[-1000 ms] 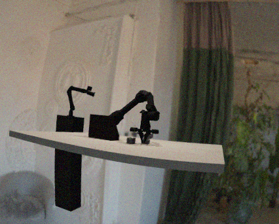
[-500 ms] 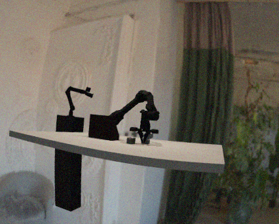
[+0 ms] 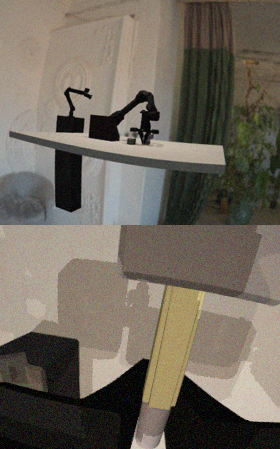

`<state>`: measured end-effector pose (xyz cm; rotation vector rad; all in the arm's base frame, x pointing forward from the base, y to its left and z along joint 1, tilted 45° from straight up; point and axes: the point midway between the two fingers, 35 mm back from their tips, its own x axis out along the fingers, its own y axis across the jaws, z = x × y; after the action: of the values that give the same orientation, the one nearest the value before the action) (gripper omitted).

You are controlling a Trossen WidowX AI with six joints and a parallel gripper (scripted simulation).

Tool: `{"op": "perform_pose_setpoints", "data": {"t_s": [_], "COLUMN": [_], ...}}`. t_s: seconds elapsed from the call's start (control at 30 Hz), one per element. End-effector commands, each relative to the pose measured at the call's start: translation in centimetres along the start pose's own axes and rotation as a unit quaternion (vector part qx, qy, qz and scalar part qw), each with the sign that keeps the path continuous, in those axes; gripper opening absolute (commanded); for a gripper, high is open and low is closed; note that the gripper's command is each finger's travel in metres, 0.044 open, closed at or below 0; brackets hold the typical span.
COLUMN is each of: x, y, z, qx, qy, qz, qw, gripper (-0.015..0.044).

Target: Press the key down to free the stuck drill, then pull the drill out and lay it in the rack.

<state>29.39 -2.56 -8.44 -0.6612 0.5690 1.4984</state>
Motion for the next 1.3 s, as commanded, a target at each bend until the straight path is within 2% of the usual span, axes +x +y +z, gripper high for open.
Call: {"op": "perform_pose_setpoints", "data": {"t_s": [0.0,1.27], "x": [-0.2,-0.1], "y": [0.0,-0.2], "z": [-0.1,-4.9], "qx": [-0.001,-0.001], "qy": [0.001,0.002], "qz": [-0.002,-0.002], "qw": [1.0,1.0], "gripper": [0.0,0.0]}}
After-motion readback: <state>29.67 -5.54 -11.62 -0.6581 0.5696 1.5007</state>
